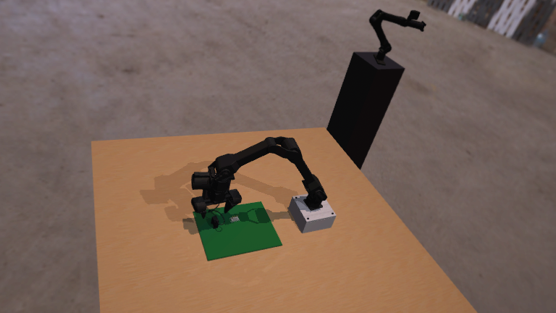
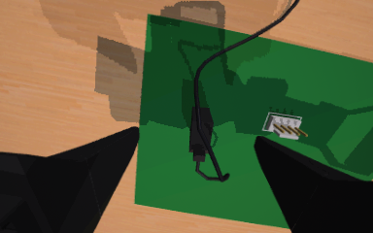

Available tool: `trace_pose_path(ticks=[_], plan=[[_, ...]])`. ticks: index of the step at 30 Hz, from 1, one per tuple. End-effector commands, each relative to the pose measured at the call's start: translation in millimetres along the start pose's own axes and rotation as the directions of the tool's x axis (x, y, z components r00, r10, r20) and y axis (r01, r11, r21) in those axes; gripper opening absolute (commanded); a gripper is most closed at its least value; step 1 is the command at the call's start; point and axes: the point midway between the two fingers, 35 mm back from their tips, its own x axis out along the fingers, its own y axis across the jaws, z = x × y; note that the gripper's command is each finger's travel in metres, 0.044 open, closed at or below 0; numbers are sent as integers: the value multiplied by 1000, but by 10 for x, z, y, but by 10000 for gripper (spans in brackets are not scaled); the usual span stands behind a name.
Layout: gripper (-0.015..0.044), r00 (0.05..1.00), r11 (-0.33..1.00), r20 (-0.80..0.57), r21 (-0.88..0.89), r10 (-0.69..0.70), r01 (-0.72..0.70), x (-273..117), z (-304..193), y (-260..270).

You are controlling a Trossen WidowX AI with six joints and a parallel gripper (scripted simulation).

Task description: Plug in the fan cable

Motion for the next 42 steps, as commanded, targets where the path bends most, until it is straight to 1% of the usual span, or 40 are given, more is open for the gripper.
trace_pose_path(ticks=[1,20,26,39,42], plan=[[440,1000,1000,-7,5,-13,13,100,-13,-31],[440,1000,1000,-7,5,-13,13,405,-17,-44],[440,1000,1000,-7,5,-13,13,415,-18,-45],[99,1000,1000,-2,0,-8,8,393,-7,-26],[79,1000,1000,-2,0,-8,8,393,-7,-26]])
